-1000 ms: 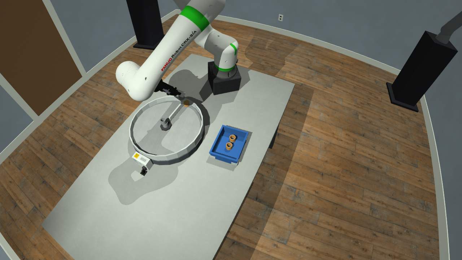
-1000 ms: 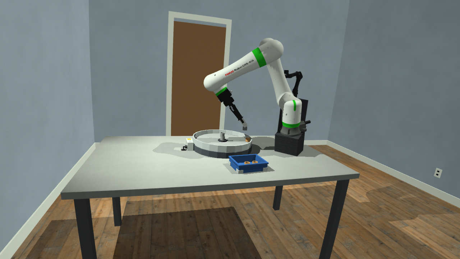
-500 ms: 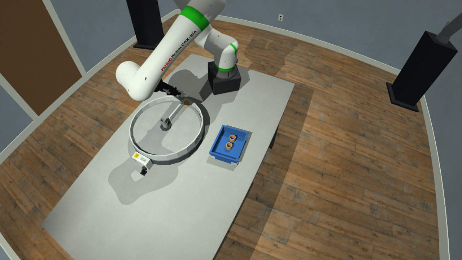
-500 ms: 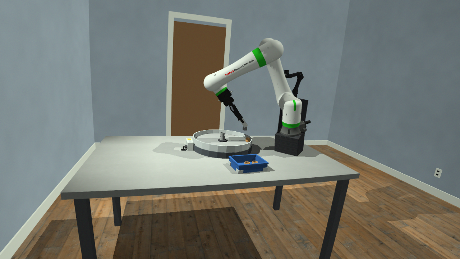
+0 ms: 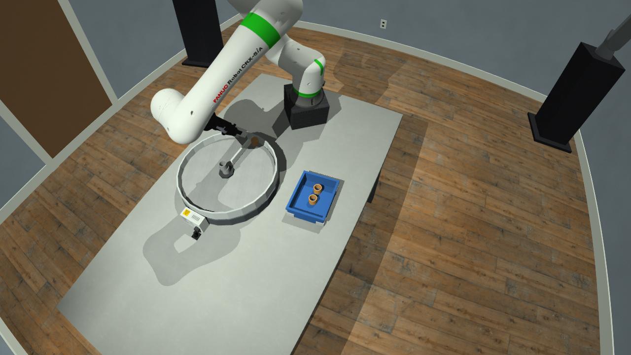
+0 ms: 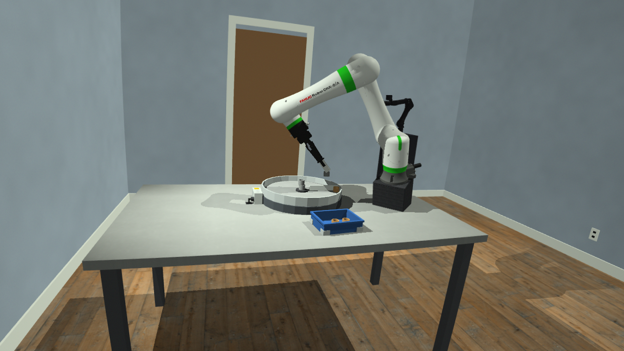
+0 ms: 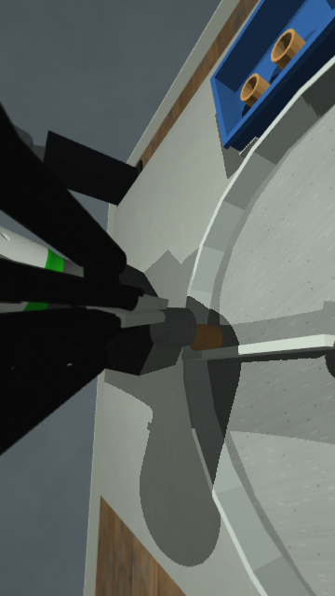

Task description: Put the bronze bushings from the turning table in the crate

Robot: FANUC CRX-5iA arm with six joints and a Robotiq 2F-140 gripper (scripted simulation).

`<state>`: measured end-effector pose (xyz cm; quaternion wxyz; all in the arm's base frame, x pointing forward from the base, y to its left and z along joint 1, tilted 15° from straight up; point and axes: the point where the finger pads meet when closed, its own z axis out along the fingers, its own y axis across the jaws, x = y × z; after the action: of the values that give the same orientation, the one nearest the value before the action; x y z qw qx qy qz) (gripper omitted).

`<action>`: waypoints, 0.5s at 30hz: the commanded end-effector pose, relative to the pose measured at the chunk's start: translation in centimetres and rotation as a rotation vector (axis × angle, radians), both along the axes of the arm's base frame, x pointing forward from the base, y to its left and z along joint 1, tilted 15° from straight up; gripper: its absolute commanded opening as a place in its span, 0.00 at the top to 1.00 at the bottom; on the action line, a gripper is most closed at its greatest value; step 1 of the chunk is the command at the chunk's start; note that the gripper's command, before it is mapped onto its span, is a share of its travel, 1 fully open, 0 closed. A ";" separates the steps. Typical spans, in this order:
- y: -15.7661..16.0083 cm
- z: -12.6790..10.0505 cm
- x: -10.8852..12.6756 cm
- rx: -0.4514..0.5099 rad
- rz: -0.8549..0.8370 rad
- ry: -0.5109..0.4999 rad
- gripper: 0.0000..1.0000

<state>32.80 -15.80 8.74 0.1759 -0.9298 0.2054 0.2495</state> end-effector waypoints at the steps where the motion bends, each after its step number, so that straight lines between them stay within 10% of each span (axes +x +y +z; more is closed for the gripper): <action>1: -1.0 0.6 3.5 0.001 0.000 0.001 1.00; 15: -3.5 2.1 12.1 0.001 0.000 0.001 1.00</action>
<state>43.98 -19.02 10.69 0.1752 -0.9305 0.2055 0.2476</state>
